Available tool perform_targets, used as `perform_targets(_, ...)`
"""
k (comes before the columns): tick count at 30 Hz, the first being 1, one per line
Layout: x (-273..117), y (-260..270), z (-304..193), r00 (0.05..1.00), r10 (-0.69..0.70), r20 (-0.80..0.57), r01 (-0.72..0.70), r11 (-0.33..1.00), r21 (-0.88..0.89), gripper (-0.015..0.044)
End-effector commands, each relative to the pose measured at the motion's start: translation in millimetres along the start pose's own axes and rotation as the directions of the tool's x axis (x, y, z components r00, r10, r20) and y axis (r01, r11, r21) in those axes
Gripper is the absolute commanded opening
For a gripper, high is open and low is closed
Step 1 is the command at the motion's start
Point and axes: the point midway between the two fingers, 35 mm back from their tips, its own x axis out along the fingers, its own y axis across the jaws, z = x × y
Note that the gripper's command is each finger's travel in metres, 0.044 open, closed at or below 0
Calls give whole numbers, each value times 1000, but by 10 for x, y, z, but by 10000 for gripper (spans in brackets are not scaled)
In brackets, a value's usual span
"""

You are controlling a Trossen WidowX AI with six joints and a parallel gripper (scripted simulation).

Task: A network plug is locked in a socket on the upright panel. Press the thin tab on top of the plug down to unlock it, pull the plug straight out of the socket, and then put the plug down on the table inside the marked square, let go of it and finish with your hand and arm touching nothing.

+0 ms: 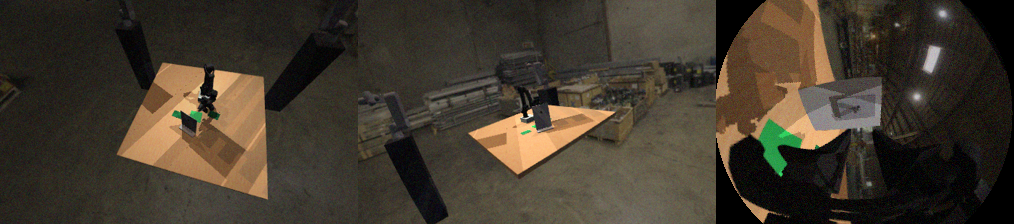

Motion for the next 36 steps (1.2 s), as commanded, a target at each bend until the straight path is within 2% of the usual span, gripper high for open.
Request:
perform_targets(1, -107, 108, -142, 999, -5, -53, -2, 991, -132, 156)
perform_targets(9, -85, 112, -138, 998, -5, -56, -2, 990, -138, 156)
perform_targets(21, 446, 117, -27, 998, -10, -55, 2, 991, -137, 156)
perform_targets(36, 637, 116, 24, 998, -11, -55, 4, 991, -136, 156)
